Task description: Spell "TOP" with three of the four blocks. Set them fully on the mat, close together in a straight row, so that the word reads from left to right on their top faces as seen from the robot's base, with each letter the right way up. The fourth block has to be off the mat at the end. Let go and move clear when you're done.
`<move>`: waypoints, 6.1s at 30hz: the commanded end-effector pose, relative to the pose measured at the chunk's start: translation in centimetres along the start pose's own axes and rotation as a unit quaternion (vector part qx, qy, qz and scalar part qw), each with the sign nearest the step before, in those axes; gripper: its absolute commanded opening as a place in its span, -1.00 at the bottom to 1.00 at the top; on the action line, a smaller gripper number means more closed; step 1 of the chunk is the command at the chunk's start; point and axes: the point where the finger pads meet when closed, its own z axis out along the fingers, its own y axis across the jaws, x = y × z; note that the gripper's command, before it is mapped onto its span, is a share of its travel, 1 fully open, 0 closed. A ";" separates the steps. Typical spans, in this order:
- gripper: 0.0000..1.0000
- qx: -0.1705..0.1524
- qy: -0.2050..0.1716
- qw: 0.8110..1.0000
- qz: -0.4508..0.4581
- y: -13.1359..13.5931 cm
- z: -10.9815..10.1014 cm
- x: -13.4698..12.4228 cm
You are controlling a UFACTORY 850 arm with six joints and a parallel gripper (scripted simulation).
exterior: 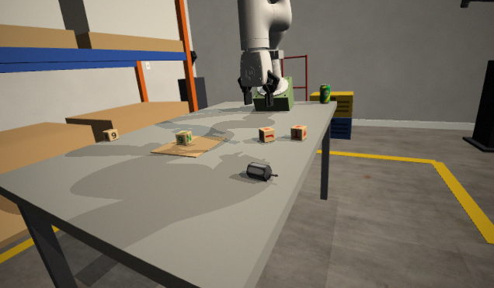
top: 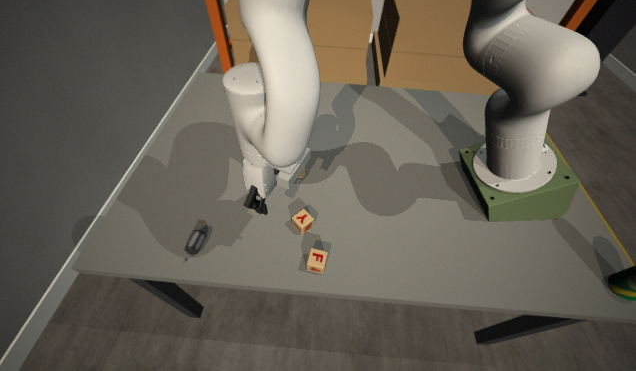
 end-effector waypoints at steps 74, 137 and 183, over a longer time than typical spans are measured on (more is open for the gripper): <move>1.00 -0.001 0.000 1.000 0.000 -22.8 -0.5 -20.7; 1.00 0.000 0.002 1.000 0.004 -30.2 0.3 -28.9; 1.00 0.000 -0.001 1.000 0.000 -59.7 0.1 -38.6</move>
